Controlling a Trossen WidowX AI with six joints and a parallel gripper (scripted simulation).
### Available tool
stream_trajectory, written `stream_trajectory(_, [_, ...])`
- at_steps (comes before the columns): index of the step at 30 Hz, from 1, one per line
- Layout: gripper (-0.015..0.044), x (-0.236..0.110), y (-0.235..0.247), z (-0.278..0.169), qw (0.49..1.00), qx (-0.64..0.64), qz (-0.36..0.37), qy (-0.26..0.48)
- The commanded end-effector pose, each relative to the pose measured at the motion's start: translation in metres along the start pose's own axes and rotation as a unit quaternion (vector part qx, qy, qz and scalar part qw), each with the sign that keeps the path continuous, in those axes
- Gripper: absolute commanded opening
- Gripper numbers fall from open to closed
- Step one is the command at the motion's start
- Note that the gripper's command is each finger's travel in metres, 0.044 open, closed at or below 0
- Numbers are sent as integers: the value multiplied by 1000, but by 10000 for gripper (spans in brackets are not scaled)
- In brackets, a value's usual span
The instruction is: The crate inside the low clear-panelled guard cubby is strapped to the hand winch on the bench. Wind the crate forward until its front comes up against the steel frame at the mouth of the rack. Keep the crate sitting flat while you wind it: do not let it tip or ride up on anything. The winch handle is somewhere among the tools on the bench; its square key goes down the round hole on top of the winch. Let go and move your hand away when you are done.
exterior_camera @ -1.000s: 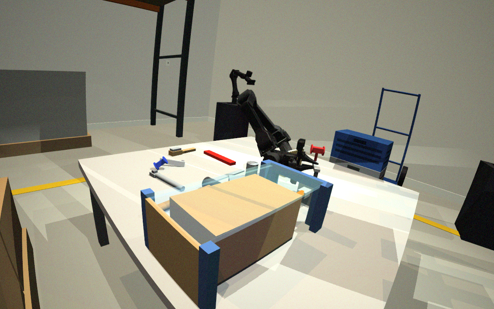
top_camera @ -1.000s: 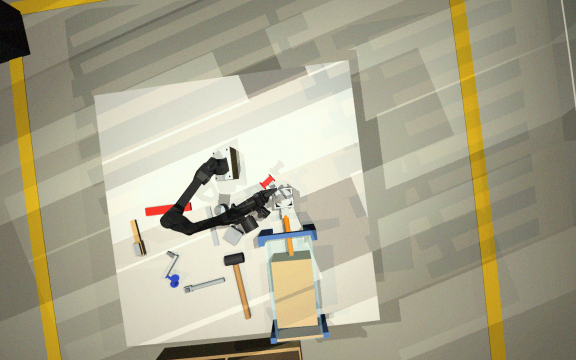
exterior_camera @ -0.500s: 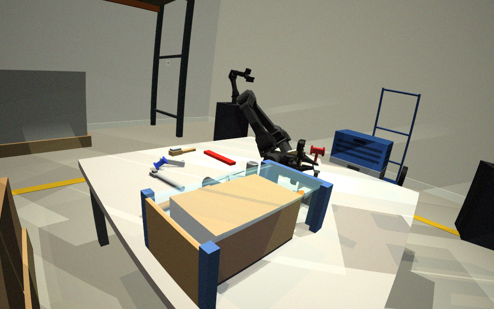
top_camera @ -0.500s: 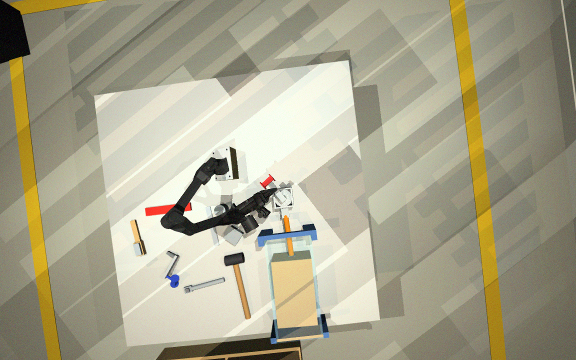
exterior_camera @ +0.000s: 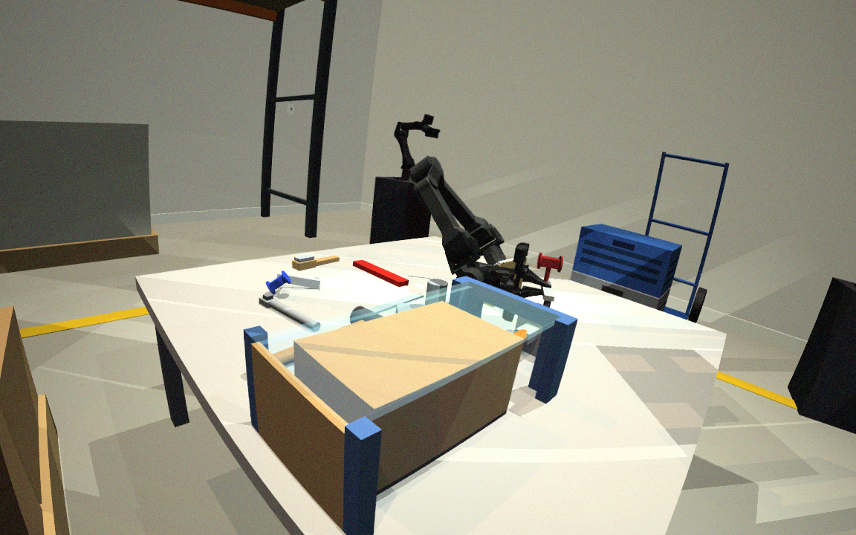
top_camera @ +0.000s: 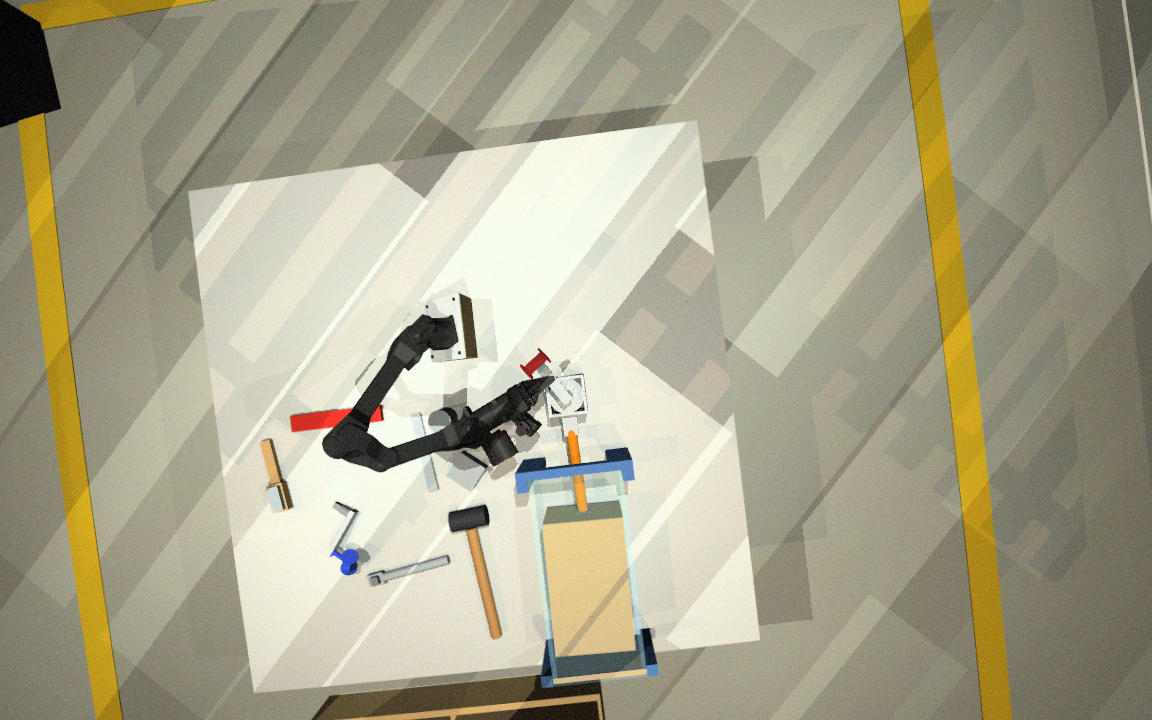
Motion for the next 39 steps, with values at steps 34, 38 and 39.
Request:
stream_trajectory(34, [210,0,-5,0,1000,0,0,0])
stream_trajectory(38, [240,0,-5,0,1000,0,0,0])
stream_trajectory(39, [240,0,-5,0,1000,0,0,0])
Point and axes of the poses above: the point midway between the two fingers, 35 mm back from their tips, its own x axis out along the fingers, its own y axis across the jaws, z = x × y, the point moved 3 cm from there along -x, back along the fingers, and after that the axes turned 2 degrees about x, right-handed, at the moved point
